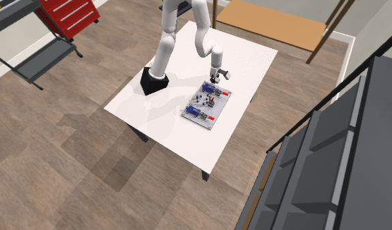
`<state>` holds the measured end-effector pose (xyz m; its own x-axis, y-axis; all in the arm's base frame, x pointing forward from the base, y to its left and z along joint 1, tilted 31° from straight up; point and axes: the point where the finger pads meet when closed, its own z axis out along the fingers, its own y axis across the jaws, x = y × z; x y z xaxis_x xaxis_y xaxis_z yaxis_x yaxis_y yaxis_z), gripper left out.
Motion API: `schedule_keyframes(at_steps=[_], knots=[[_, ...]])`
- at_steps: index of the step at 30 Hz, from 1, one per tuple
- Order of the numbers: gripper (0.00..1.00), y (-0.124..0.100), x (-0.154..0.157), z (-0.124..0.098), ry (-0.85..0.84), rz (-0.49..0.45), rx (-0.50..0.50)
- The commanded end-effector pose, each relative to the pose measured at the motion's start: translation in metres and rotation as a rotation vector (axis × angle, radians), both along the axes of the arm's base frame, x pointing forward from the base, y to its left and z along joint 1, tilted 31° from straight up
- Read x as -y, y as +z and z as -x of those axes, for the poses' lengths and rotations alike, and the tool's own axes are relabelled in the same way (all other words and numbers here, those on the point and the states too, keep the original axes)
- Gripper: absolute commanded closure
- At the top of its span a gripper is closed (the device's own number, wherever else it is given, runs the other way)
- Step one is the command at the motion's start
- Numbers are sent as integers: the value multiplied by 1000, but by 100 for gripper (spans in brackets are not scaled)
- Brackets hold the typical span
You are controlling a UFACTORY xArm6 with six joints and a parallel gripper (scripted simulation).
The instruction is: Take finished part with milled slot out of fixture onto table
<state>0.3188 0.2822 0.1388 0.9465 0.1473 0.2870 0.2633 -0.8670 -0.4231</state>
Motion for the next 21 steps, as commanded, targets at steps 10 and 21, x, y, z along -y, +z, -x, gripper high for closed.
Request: schedule_keyframes(at_steps=[10, 21], knots=[[31, 18, 9, 3, -1, -2, 3], [31, 50, 27, 10, -1, -2, 2]])
